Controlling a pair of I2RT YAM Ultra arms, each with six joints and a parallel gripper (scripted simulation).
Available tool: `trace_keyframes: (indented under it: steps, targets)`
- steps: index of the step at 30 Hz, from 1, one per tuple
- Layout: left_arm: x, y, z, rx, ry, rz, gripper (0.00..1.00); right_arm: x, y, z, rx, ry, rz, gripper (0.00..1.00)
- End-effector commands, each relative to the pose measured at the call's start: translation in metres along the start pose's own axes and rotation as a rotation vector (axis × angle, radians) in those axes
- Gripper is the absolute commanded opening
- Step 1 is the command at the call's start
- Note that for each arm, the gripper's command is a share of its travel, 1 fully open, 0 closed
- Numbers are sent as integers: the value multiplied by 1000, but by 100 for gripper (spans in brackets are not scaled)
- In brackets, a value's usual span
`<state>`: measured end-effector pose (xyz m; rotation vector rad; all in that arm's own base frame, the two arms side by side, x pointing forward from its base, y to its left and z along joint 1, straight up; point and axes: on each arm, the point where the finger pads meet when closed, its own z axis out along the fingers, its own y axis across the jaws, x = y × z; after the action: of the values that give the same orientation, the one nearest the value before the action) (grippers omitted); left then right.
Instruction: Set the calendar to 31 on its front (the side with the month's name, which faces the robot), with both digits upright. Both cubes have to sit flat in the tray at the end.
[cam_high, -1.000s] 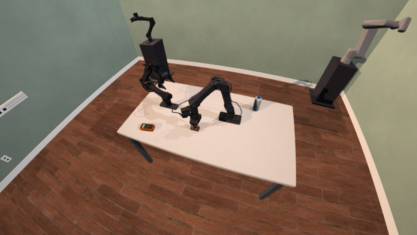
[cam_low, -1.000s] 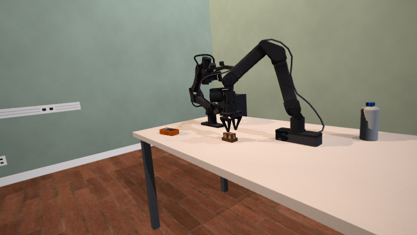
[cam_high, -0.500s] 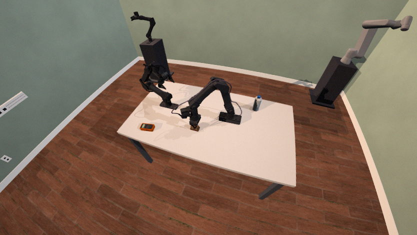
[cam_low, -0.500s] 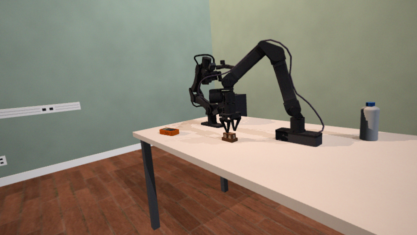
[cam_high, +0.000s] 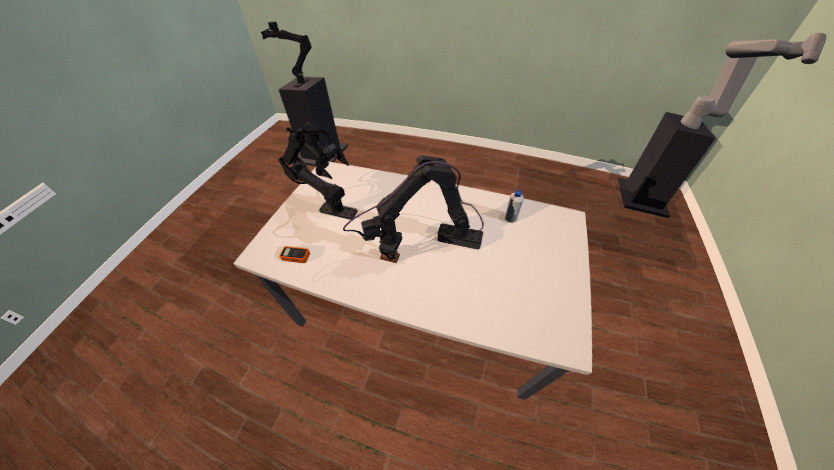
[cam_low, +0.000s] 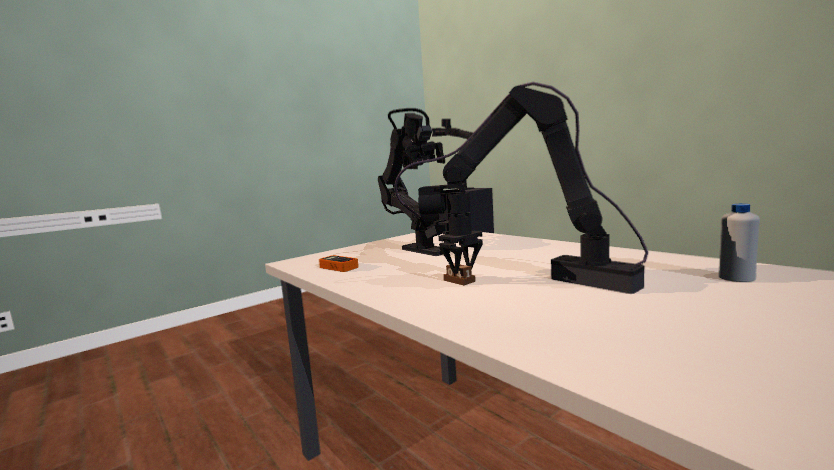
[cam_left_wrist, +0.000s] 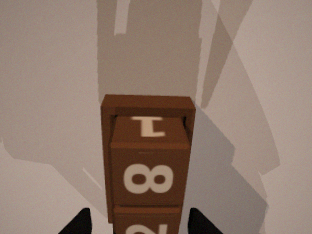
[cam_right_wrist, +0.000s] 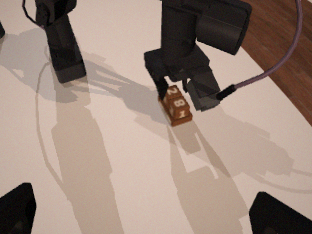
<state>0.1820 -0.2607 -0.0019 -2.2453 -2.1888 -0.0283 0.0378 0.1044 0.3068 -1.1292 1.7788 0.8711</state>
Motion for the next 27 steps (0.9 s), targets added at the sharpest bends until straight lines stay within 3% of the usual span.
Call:
trace_keyframes:
  steps: [1, 11, 12, 27]
  targets:
    - [-7, -4, 6, 5, -22, 2, 55, -8, 0, -11, -10, -44, 7, 100]
    - [-7, -4, 4, 1, -28, 2, 55, -8, 0, -11, -10, -44, 7, 100]
    - [-7, -4, 4, 2, -27, 2, 47, -8, 0, -11, -10, -44, 7, 100]
    - [-5, -1, 4, 4, -23, 10, 32, -8, 0, -11, -10, -44, 7, 100]
